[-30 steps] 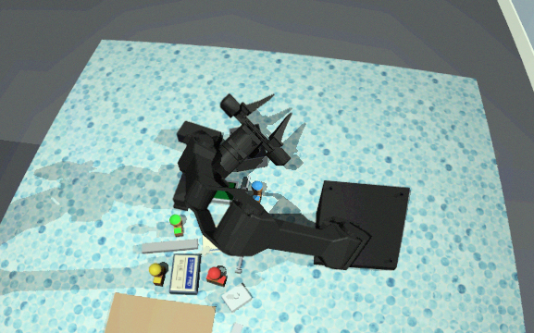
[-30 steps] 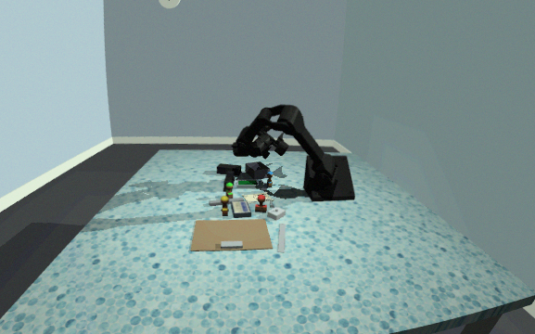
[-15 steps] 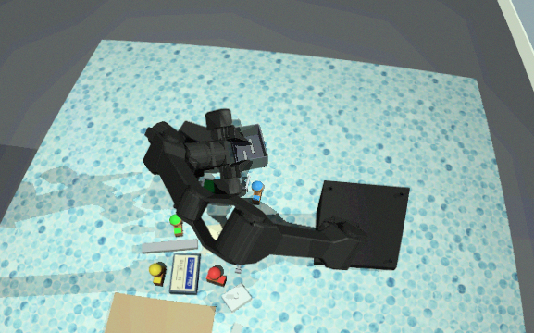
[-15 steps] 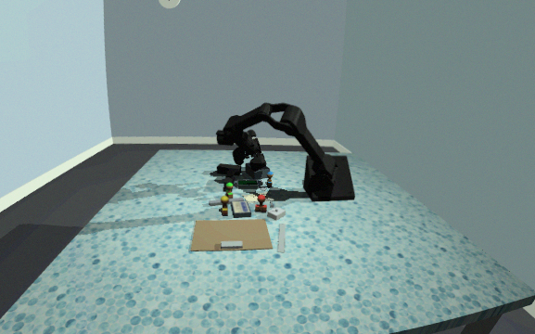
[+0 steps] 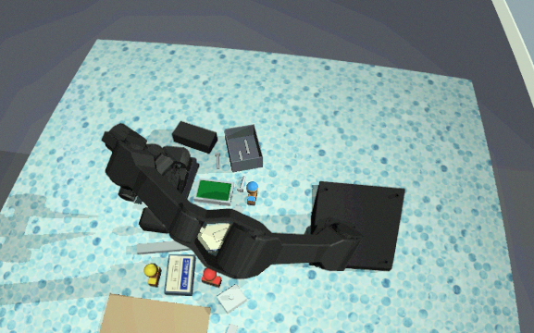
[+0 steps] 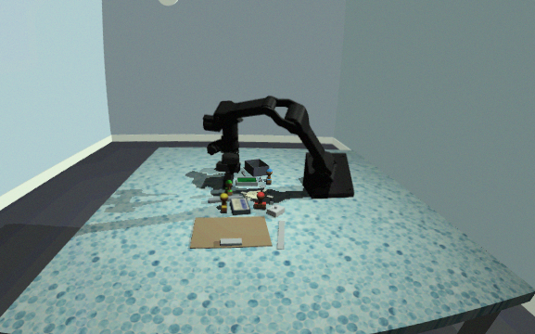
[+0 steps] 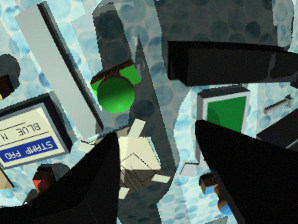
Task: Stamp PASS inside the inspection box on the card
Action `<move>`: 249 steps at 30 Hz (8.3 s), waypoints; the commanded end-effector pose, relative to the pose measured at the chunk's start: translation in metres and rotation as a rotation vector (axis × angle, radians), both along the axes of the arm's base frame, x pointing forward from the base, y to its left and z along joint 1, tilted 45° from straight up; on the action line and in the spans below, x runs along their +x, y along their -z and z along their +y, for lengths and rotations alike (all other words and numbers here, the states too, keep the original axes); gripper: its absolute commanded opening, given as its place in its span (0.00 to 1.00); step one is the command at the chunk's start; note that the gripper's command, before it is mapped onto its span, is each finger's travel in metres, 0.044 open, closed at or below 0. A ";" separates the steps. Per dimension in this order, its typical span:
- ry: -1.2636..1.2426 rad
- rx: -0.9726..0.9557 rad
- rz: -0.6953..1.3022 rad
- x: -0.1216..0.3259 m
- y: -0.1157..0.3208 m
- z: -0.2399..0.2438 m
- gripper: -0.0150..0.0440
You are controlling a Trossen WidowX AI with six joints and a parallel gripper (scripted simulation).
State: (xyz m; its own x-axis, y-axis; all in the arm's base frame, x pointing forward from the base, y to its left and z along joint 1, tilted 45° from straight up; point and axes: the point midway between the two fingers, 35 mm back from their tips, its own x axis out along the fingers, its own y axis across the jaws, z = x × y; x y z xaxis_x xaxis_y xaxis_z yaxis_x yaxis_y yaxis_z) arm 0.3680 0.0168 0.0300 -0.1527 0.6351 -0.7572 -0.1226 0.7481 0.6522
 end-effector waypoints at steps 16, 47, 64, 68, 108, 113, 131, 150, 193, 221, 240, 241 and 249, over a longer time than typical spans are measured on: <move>0.034 0.065 -0.018 0.009 -0.007 0.021 0.62; 0.033 0.067 -0.018 0.003 0.029 0.056 0.62; 0.033 0.068 -0.018 0.001 0.036 0.063 0.62; 0.033 0.068 -0.018 0.001 0.036 0.063 0.62; 0.033 0.068 -0.018 0.001 0.036 0.063 0.62; 0.033 0.068 -0.018 0.001 0.036 0.063 0.62; 0.033 0.068 -0.018 0.001 0.036 0.063 0.62; 0.033 0.068 -0.018 0.001 0.036 0.063 0.62; 0.033 0.063 -0.028 0.003 0.032 0.059 0.25; 0.032 0.058 -0.028 0.006 0.022 0.051 0.25; 0.032 0.054 -0.028 0.008 0.015 0.045 0.25; 0.032 0.054 -0.028 0.008 0.015 0.044 0.25; 0.031 0.053 -0.028 0.008 0.012 0.042 0.25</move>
State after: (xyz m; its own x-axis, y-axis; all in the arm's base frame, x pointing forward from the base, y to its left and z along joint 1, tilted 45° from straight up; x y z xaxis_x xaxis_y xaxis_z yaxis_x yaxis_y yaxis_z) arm 0.3754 0.0602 0.0157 -0.1131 0.6819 -0.7227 -0.1114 0.7141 0.6912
